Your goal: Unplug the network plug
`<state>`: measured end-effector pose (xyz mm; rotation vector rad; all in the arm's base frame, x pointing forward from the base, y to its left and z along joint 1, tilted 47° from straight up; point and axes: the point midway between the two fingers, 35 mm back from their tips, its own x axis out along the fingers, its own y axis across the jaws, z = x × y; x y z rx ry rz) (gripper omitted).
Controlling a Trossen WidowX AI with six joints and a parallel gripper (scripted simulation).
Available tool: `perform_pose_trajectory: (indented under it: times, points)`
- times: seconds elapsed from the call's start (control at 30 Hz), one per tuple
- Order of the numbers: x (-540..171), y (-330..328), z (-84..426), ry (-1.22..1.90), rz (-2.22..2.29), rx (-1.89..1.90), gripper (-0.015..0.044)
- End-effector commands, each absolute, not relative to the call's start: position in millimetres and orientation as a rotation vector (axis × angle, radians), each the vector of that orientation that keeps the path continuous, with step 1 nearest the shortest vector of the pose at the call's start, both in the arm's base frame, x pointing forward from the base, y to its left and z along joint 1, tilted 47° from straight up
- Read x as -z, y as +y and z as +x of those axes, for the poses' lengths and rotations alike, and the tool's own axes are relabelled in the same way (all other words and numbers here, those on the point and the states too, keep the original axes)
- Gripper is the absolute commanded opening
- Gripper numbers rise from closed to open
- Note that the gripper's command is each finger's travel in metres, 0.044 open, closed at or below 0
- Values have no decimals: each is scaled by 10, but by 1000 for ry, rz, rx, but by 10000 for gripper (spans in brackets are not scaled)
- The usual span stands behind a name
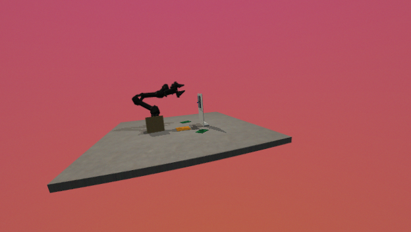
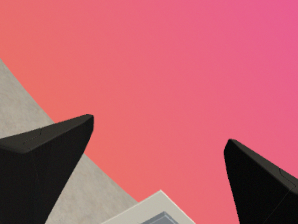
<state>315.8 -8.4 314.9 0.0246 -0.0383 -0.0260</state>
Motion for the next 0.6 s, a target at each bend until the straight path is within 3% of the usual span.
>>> perform_pose_trajectory:
  times: [0.0, 0.27, 0.57]
  points:
    - [-3137, -87, 3161, -37, 21, 26, 374]
    - [-2608, -220, 3247, 39, -145, 27, 164]
    - [-1970, -376, 3210, 129, -334, 11, 156]
